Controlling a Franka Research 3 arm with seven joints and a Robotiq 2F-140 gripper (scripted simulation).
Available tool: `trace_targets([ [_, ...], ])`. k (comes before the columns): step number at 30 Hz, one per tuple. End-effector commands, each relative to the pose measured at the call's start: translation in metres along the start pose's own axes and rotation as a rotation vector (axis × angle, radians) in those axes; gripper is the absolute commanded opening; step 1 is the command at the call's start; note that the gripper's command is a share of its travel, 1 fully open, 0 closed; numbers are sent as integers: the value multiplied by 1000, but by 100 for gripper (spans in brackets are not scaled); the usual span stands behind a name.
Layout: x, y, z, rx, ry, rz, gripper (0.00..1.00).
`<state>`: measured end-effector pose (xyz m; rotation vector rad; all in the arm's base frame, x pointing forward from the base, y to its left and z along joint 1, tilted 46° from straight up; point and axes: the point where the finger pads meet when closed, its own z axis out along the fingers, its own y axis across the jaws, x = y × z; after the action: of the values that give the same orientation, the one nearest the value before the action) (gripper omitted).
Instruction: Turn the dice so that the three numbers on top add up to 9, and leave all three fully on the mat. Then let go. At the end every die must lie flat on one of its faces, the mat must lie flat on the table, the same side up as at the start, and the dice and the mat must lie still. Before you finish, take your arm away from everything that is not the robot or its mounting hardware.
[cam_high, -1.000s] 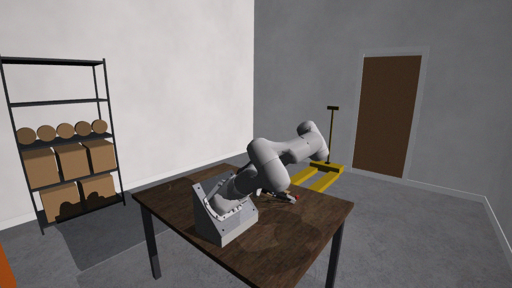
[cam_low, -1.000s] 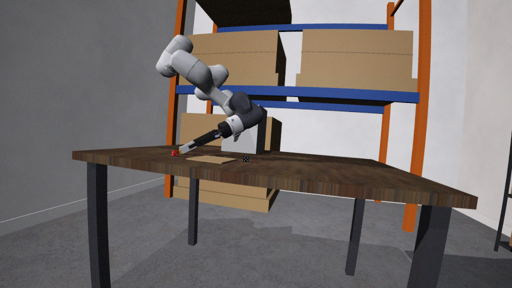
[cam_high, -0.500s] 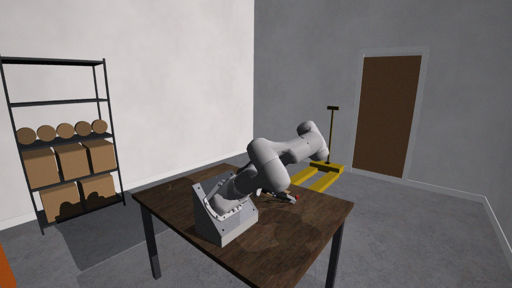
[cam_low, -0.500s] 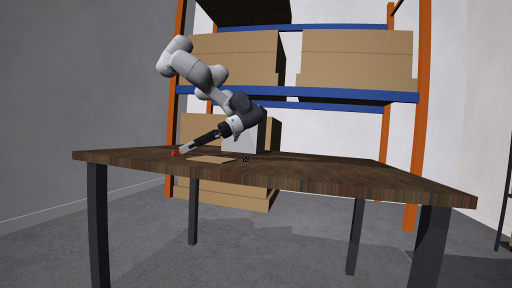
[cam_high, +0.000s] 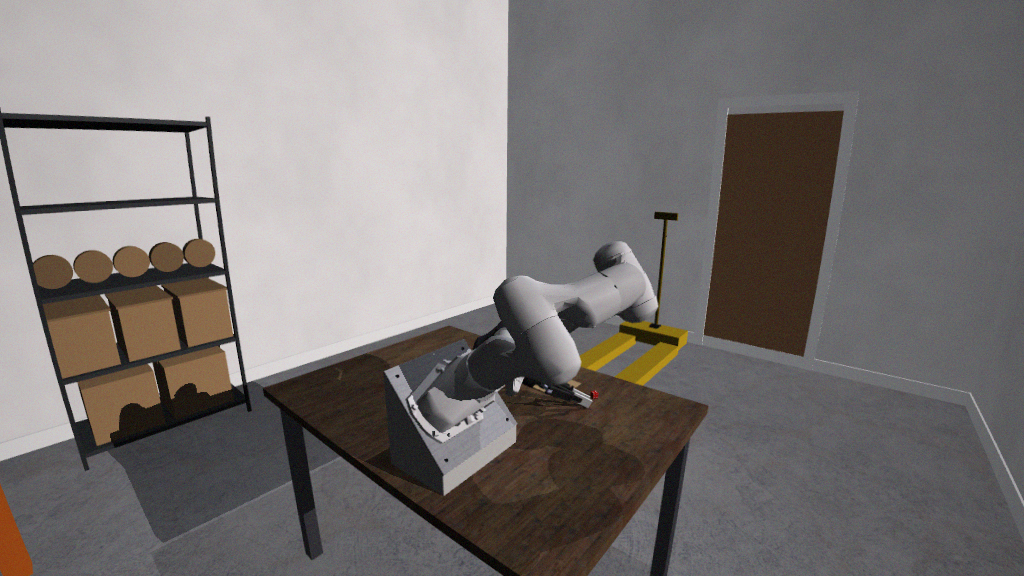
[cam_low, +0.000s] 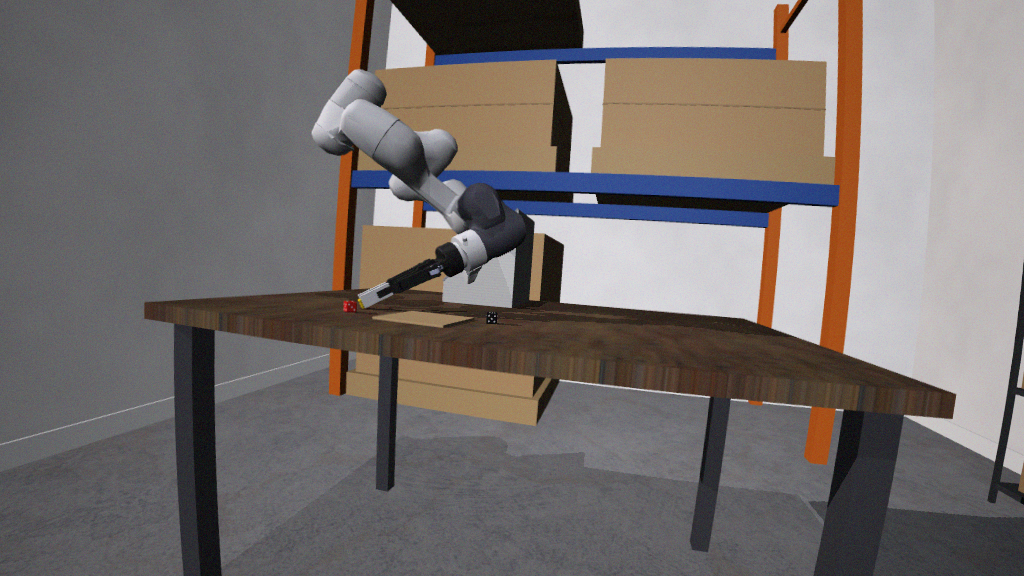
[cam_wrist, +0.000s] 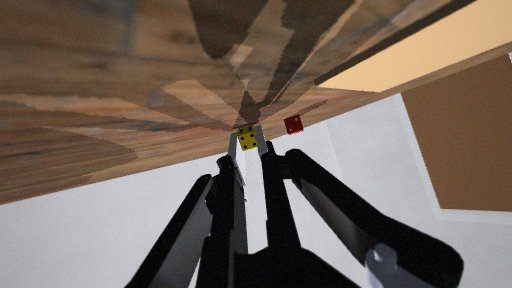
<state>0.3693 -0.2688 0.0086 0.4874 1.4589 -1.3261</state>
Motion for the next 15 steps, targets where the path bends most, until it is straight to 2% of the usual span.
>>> trace_targets([
  [1,2,0,0,-1,4,4,9],
  [15,2,0,0,-1,4,4,21],
])
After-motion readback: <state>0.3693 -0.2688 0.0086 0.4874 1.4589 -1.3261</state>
